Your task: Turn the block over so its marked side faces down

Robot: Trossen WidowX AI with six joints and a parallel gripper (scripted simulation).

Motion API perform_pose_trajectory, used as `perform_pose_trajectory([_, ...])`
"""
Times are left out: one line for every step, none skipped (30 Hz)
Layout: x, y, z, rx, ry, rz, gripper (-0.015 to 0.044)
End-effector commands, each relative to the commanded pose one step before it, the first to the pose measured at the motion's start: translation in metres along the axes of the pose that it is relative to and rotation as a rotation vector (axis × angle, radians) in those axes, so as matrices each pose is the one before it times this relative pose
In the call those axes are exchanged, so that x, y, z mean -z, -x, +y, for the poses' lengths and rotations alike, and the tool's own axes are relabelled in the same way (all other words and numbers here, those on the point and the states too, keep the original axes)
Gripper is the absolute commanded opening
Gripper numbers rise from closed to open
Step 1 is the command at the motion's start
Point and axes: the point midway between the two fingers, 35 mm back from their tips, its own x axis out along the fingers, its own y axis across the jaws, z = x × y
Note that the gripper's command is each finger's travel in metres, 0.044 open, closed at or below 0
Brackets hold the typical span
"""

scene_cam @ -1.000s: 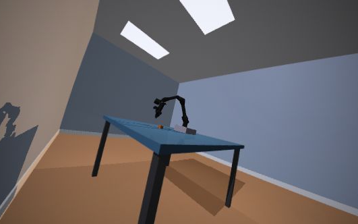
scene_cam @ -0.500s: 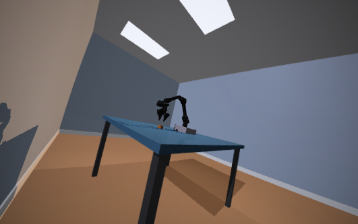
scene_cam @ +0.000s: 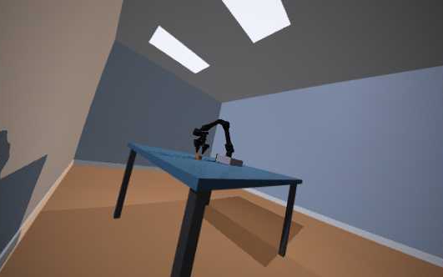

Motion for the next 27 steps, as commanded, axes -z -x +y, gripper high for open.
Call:
perform_pose_trajectory([0.00065,-0.00734,0.00042,-0.00463,0.0038,0.00438,0.0440])
perform_pose_trajectory([-0.00004,-0.00165,-0.00001,-0.00001,0.0000,0.00000,0.0440])
perform_pose_trajectory([-0.00003,-0.00165,0.00000,-0.00001,0.0000,0.00000,0.0440])
perform_pose_trajectory([-0.00002,-0.00165,0.00000,-0.00001,0.0000,0.00000,0.0440])
perform_pose_trajectory([-0.00001,-0.00164,0.00000,-0.00001,0.0000,0.00001,0.0440])
perform_pose_trajectory([-0.00001,-0.00164,0.00000,-0.00001,0.0000,0.00001,0.0440])
perform_pose_trajectory([0.00000,-0.00164,0.00000,-0.00001,0.0000,0.00001,0.0440])
perform_pose_trajectory([0.00001,-0.00164,0.00000,-0.00001,0.0000,0.00001,0.0440])
perform_pose_trajectory([0.00002,-0.00164,0.00000,-0.00001,0.0000,0.00001,0.0440])
perform_pose_trajectory([0.00003,-0.00164,0.00000,-0.00001,0.0000,0.00001,0.0440])
perform_pose_trajectory([0.00003,-0.00164,0.00001,-0.00001,0.0000,0.00001,0.0440])
perform_pose_trajectory([0.00004,-0.00164,0.00001,-0.00001,0.0000,0.00001,0.0440])
perform_pose_trajectory([0.00005,-0.00163,0.00001,-0.00001,0.0000,0.00001,0.0440])
perform_pose_trajectory([0.00006,-0.00163,0.00001,-0.00001,0.0000,0.00001,0.0440])
perform_pose_trajectory([0.00007,-0.00163,0.00001,-0.00001,0.0000,0.00001,0.0440])
perform_pose_trajectory([0.00008,-0.00163,0.00001,-0.00001,0.0000,0.00001,0.0440])
perform_pose_trajectory([0.00007,-0.00133,0.00001,-0.00001,0.0000,0.00001,0.0440])
perform_pose_trajectory([0.00004,-0.00079,0.00001,0.00000,0.0000,0.00001,0.0440])
perform_pose_trajectory([0.00001,-0.00026,0.00000,0.00000,0.0000,0.00000,0.0440])
perform_pose_trajectory([0.00000,0.00000,0.00000,0.00000,0.0000,0.00000,0.0414])
perform_pose_trajectory([0.00000,0.00000,0.00000,0.00000,0.0000,0.00000,0.0387])
perform_pose_trajectory([0.00000,0.00000,0.00000,0.00000,0.0000,0.00000,0.0361])
perform_pose_trajectory([0.00000,0.00000,0.00000,0.00000,0.0000,0.00000,0.0335])
perform_pose_trajectory([0.00000,0.00000,0.00000,0.00000,0.0000,0.00000,0.0309])
perform_pose_trajectory([0.00000,0.00000,0.00000,0.00000,0.0000,0.00000,0.0282])
perform_pose_trajectory([0.00000,0.00000,0.00000,0.00000,0.0000,0.00000,0.0276])
perform_pose_trajectory([0.00000,0.00000,0.00000,0.00000,0.0000,0.00000,0.0269])
